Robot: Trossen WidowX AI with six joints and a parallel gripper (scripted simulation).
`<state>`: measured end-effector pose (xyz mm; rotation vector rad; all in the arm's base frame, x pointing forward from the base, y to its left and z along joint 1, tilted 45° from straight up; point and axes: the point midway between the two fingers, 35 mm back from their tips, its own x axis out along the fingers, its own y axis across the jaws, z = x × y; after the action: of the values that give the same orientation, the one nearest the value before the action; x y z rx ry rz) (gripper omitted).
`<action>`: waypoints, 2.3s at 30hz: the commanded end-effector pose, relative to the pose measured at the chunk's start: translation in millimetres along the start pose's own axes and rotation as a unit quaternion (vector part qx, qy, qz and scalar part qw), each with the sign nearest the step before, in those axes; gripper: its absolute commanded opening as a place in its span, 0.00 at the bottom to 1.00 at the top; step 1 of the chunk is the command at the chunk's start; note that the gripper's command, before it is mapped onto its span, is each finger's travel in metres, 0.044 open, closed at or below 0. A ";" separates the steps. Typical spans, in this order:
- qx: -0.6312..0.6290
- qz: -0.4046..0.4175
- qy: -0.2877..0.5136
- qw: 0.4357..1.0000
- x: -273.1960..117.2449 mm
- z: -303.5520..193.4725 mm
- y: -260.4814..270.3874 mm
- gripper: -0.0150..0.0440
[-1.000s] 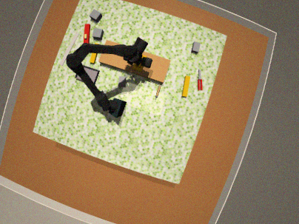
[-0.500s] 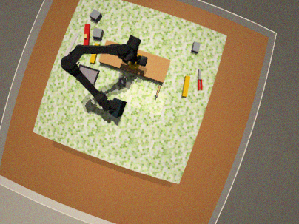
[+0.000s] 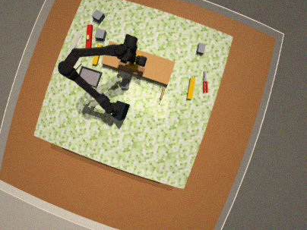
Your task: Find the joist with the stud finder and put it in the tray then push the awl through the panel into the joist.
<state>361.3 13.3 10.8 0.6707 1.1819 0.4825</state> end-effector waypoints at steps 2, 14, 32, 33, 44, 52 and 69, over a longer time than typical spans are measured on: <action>-0.001 0.001 0.000 1.000 0.1 -1.2 13.6 0.25; -0.001 0.002 0.001 1.000 0.1 -1.1 39.8 0.25; -0.001 0.003 0.000 1.000 -0.1 -1.0 79.2 0.25; -0.001 0.003 0.000 1.000 -0.1 -1.0 81.4 0.25; -0.001 0.004 0.000 1.000 -0.3 -0.9 105.5 0.25; -0.001 0.004 0.000 1.000 -0.5 -0.8 123.1 0.25; 0.000 0.005 0.000 1.000 -1.1 -0.7 160.4 0.25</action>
<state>360.7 118.1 114.8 0.6813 1.1839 0.4776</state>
